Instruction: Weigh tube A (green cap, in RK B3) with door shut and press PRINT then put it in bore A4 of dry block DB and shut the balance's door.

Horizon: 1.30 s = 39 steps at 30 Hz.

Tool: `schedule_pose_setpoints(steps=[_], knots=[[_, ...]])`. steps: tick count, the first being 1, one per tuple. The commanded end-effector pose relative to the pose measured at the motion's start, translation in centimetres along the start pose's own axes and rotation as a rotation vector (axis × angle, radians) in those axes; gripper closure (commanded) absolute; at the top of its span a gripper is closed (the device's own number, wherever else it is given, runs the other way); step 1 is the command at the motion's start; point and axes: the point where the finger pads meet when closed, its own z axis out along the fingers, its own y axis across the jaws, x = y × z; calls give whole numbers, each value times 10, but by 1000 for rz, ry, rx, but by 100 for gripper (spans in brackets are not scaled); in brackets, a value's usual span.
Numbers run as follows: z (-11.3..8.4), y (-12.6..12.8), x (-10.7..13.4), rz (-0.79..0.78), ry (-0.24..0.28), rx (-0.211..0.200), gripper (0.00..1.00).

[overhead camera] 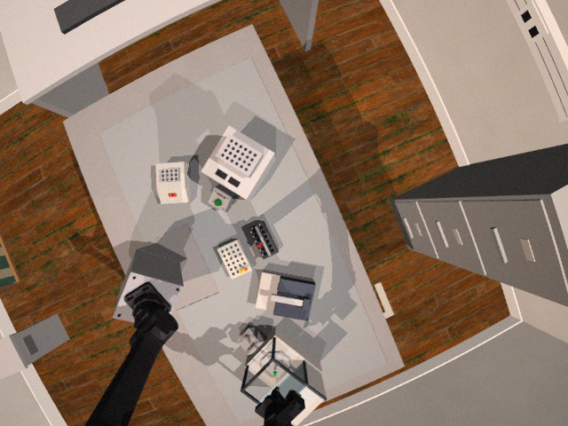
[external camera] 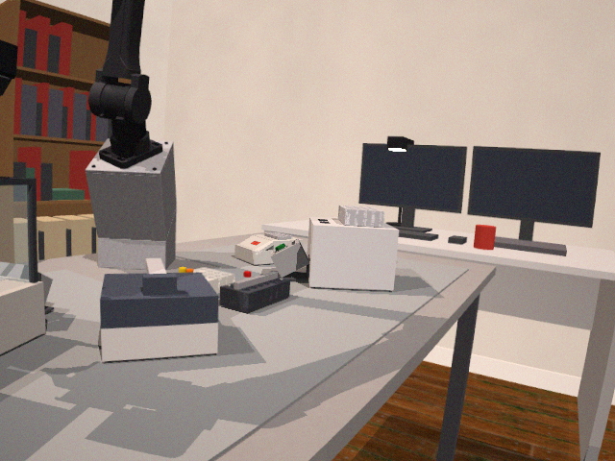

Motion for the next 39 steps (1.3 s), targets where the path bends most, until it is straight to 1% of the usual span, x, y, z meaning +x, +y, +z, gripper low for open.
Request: schedule_pose_setpoints(steps=[1,3,39], knots=[[-6,-26,-6,-3,-1,32,94],[-6,-27,-7,-2,-1,28,94],[-6,-59,-7,-3,-1,30,94]])
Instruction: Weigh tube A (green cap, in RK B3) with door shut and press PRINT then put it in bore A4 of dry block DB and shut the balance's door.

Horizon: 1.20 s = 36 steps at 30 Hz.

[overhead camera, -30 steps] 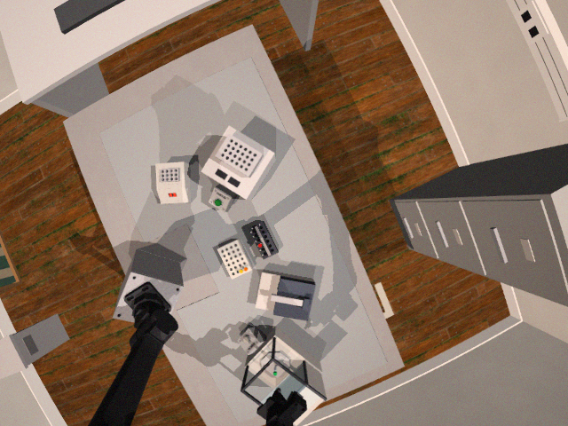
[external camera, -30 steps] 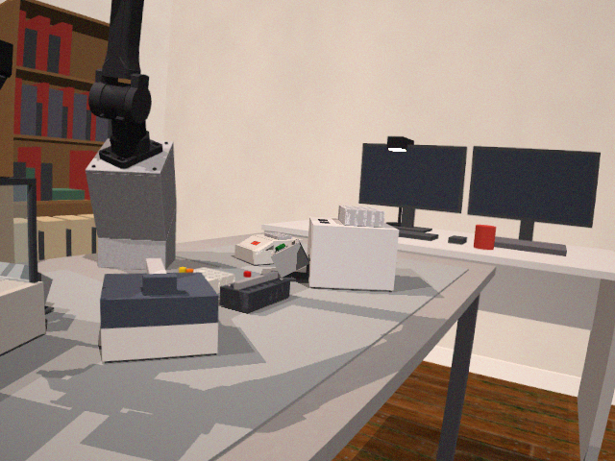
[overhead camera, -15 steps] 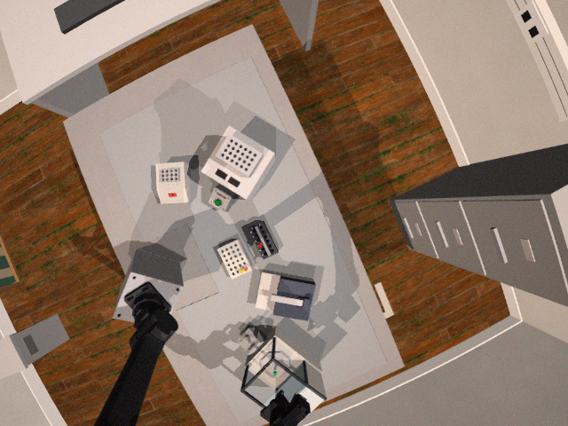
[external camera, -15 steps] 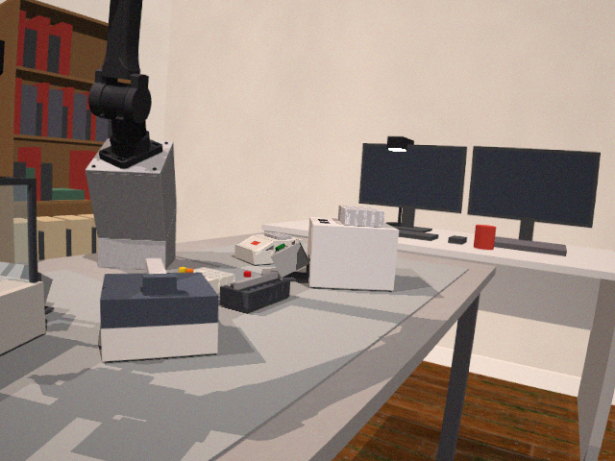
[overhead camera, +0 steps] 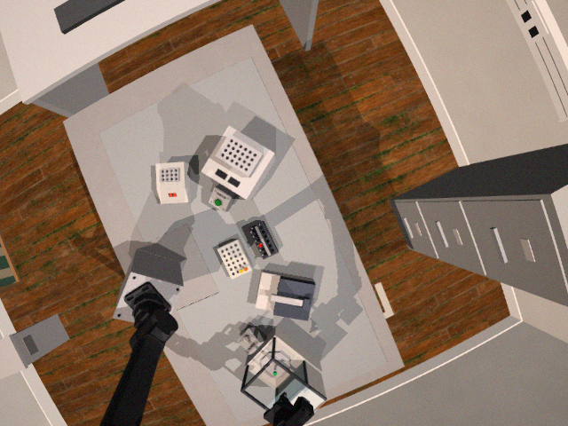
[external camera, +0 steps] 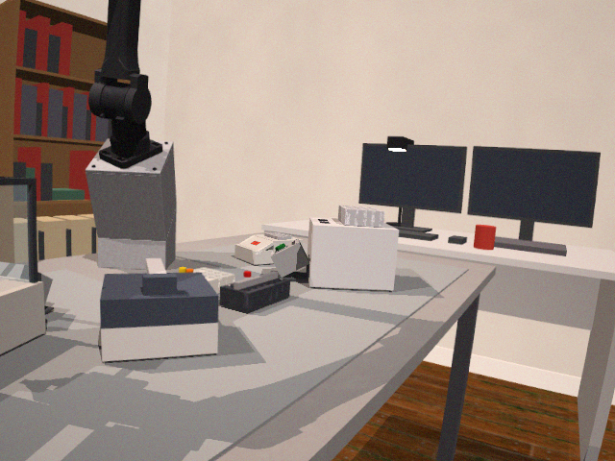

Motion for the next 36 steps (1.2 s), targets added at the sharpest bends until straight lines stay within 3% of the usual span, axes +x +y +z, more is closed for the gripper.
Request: schedule_pose_setpoints(steps=[1,36], knots=[[-6,-27,-7,-3,-1,31,94],[-7,-54,-7,-4,0,48,94]])
